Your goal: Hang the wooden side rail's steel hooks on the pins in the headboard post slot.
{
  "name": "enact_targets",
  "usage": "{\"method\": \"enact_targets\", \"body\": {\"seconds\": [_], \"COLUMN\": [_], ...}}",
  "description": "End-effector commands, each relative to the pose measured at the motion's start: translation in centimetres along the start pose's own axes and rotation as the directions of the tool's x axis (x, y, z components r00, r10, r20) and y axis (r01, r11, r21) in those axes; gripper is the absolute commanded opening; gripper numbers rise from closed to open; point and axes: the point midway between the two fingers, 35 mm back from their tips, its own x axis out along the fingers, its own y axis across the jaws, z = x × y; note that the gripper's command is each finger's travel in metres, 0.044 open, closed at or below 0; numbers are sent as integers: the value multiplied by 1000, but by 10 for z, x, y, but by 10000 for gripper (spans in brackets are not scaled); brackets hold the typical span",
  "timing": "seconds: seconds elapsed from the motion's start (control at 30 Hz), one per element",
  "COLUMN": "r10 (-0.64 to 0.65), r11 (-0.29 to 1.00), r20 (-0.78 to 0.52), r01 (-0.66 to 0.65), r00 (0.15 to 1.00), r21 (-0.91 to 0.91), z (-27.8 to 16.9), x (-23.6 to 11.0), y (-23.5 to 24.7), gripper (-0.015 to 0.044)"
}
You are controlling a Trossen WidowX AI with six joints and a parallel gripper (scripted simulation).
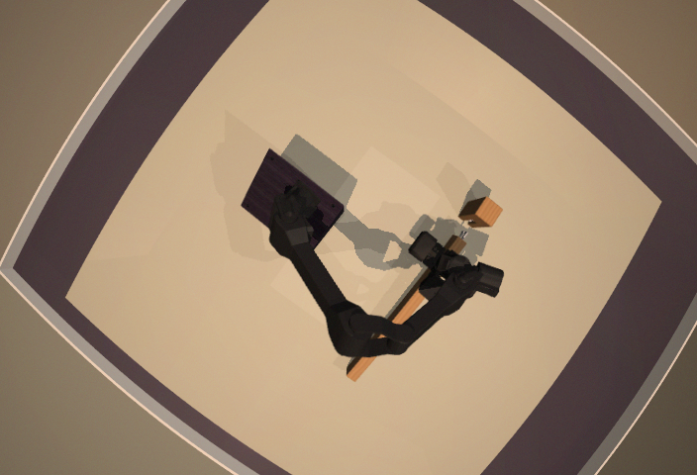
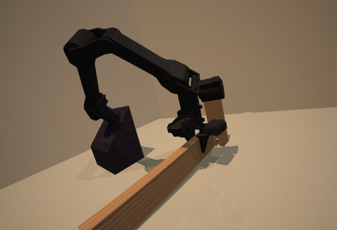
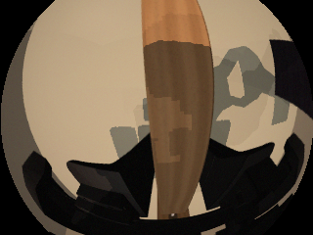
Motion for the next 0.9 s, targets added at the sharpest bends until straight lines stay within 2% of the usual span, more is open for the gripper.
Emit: {"method": "enact_targets", "body": {"seconds": [0.0, 0.87], "r10": [12, 12], "r11": [1000, 1000], "r20": [-7, -7], "r01": [-12, -12], "r00": [1000, 1000], "r21": [-3, -3], "z": [-5, -8], "x": [-4, -4], "y": [1, 0], "gripper": [0, 0]}}
